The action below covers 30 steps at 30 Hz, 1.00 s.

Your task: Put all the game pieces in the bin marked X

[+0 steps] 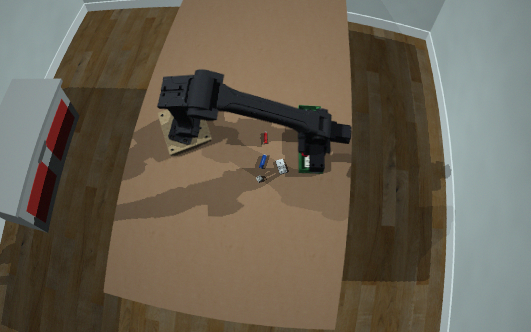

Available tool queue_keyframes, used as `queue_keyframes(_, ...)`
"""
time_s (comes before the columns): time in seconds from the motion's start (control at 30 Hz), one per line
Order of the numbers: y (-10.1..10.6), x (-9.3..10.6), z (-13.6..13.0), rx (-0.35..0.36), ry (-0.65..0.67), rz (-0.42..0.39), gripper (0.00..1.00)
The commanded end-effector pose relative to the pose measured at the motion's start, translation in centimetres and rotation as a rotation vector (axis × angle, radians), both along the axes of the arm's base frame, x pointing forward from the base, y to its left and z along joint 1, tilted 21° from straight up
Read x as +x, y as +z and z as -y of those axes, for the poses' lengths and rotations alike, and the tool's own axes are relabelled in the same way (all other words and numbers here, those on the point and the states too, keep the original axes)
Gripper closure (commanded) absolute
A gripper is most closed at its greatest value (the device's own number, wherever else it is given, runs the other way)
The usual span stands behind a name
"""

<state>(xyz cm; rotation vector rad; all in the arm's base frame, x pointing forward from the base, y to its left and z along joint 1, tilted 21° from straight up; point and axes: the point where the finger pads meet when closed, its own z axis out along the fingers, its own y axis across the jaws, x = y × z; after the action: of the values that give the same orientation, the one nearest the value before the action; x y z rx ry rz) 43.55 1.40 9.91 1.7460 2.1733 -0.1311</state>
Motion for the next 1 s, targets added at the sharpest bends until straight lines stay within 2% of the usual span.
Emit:
queue_keyframes(0.0,0.54,-0.01,-0.89,-0.002,0.007,0.007,0.70)
queue_keyframes(0.97,0.12,-0.25,-1.10,-0.003,0.007,-0.001,0.70)
